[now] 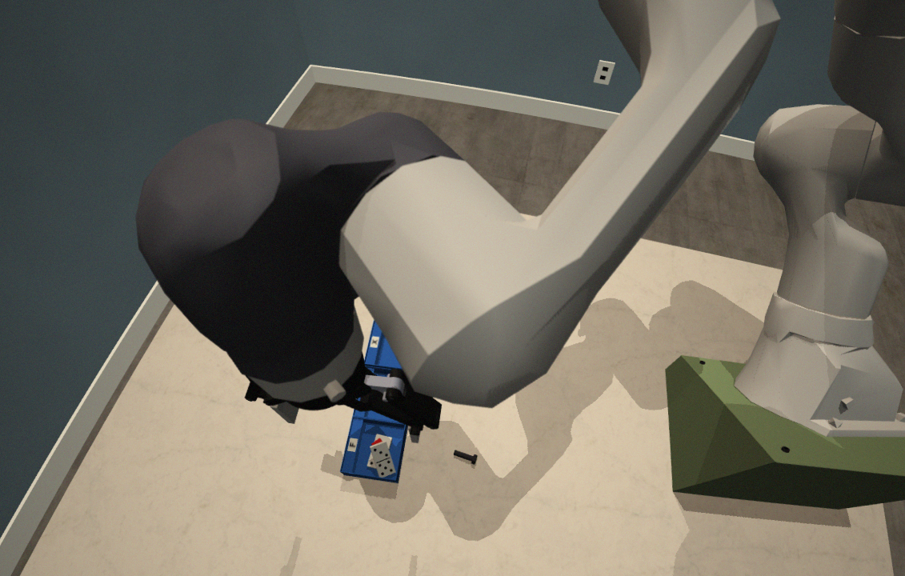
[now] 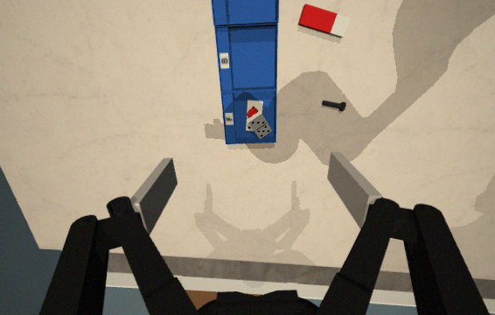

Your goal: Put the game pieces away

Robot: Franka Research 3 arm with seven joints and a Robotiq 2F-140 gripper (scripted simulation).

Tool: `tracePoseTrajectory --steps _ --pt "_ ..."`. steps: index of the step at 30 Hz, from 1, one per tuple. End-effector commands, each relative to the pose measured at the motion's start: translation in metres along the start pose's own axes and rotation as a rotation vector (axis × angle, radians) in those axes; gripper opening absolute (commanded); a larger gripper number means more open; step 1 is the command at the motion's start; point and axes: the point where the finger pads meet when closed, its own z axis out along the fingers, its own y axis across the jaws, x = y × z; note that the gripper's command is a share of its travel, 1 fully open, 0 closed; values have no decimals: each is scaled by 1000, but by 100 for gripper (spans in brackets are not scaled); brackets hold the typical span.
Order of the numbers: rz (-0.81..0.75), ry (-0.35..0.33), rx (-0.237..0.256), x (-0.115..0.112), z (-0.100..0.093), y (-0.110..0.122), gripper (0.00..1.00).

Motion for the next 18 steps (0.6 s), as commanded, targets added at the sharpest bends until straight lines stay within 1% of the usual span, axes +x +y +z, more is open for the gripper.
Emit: tracePoseTrajectory --steps 1,2,5,18 --pt "-6 10 -16 2 -10 5 100" --pt "-6 10 -16 2 -10 5 100" --pt "-6 10 -16 2 -20 5 100" --pt "-6 10 -16 2 -20 5 100"
